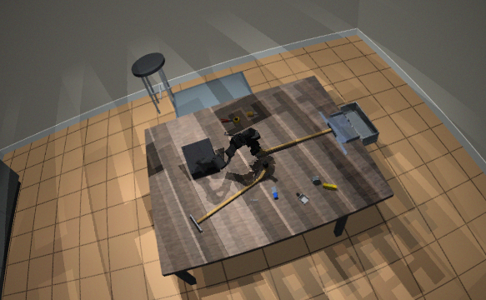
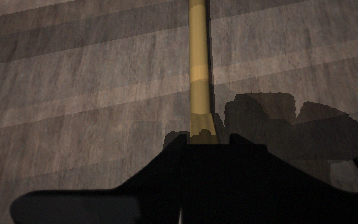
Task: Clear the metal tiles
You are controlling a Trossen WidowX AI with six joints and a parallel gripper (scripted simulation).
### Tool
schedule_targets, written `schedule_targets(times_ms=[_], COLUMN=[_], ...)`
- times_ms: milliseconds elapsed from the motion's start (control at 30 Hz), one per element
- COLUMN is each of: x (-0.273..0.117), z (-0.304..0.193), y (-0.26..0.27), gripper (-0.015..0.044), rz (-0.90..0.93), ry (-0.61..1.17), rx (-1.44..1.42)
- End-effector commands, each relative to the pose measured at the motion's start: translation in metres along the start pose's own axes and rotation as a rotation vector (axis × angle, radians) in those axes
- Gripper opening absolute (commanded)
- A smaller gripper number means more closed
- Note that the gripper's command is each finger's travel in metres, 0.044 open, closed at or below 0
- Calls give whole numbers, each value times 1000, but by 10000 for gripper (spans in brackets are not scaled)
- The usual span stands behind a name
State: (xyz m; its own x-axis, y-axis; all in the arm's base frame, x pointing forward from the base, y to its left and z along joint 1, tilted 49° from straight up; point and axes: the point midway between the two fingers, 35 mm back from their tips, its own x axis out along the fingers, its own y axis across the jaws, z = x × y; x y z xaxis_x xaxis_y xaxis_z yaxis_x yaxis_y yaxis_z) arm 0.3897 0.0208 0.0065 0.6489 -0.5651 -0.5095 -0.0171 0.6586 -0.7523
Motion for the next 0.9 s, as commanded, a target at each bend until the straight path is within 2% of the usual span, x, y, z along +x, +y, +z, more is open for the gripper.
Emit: schedule_targets(times_ms=[0, 867], x=[-6, -22], z=[1, -27], y=[-4, -7], gripper=[0, 0], rz=[-6, -6], ry=[-15, -17], rx=[15, 13])
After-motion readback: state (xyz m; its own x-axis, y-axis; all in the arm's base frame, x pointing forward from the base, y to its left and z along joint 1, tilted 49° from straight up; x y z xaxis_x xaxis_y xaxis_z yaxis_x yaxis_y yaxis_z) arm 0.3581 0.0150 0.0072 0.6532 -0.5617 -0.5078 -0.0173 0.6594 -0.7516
